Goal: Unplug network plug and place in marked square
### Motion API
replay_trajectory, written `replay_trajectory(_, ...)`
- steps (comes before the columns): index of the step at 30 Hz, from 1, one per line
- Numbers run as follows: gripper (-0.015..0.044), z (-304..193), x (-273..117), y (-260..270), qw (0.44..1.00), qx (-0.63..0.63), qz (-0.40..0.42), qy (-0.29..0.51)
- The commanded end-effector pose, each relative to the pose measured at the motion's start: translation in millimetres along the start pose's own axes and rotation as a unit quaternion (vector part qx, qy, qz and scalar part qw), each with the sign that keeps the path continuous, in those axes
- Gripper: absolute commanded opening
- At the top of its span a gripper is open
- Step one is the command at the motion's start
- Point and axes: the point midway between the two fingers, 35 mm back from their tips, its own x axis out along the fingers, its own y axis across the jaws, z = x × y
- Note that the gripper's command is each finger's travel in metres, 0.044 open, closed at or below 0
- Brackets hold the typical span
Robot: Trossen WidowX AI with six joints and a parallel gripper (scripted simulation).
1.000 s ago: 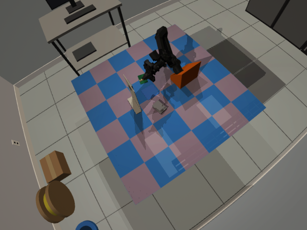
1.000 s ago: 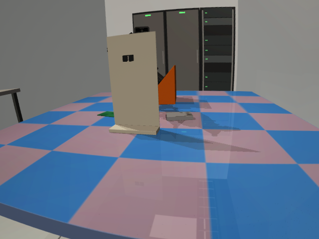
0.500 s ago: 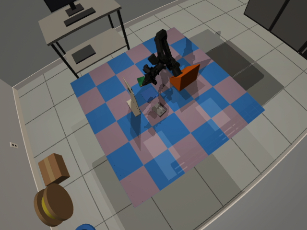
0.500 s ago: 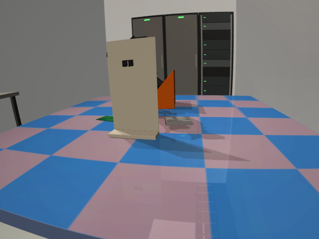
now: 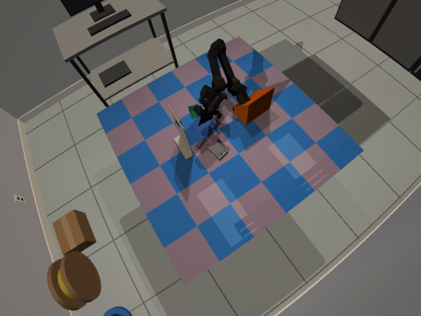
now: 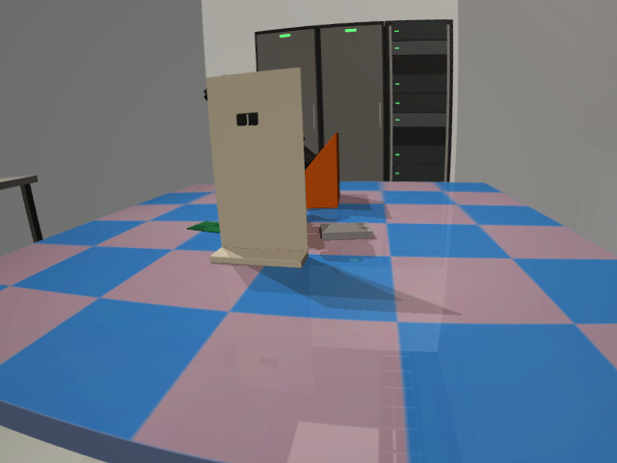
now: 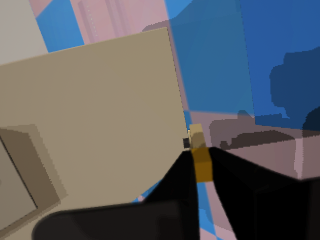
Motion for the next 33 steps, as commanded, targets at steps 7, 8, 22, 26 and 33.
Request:
replay_trajectory(7,0.0000,21,12,-38,0.992,0.027,-0.095,-0.076)
replay_trajectory(8,0.0000,21,12,-38,0.992,0.027,-0.095,-0.076)
replay_trajectory(22,0.0000,19,20,-44,0.992,0.028,-0.097,-0.074)
replay_trajectory(26,0.0000,19,23,-47,0.992,0.029,-0.098,-0.074)
replay_trajectory(33,0.0000,19,28,-51,0.992,0.029,-0.098,-0.073)
